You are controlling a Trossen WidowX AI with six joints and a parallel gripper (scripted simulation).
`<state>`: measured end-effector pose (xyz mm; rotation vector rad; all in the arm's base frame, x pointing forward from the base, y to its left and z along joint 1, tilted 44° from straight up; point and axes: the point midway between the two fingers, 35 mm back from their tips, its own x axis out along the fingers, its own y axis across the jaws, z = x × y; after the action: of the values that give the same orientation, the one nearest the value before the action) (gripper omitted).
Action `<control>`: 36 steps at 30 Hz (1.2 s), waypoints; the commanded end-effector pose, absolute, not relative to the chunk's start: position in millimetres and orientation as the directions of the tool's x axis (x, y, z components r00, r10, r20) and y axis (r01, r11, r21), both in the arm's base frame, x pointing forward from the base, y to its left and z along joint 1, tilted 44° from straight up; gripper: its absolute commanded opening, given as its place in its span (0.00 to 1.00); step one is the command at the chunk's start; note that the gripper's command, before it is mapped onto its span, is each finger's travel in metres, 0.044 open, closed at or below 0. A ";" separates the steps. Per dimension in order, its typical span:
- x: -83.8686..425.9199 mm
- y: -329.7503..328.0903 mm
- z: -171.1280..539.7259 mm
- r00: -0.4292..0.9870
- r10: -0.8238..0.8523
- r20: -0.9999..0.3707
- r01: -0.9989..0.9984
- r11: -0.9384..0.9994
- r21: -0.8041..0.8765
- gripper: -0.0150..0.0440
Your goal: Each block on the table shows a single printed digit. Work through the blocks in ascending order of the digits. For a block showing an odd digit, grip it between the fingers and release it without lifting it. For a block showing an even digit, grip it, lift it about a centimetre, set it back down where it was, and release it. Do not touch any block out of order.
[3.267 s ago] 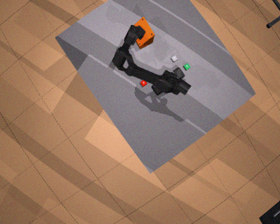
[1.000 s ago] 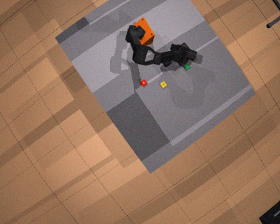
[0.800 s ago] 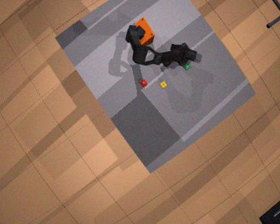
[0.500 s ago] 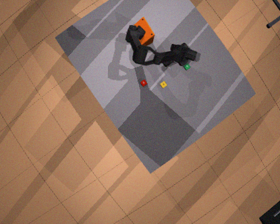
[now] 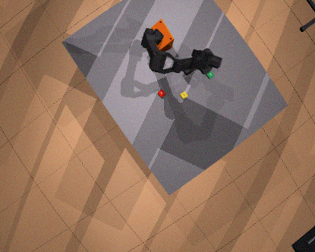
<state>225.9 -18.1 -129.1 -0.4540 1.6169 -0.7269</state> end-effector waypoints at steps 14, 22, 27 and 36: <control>225.9 -18.7 -129.2 -0.178 -0.661 -0.729 0.105 0.724 -0.682 0.68; 225.9 -18.7 -129.2 -0.178 -0.661 -0.729 0.105 0.724 -0.682 0.93; 232.2 3.7 -105.2 -0.178 -0.660 -0.730 0.105 0.725 -0.681 0.93; 247.1 33.2 -106.5 -0.175 -0.655 -0.735 0.105 0.730 -0.676 0.93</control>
<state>235.9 9.9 -104.4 -0.4604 1.6194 -0.7249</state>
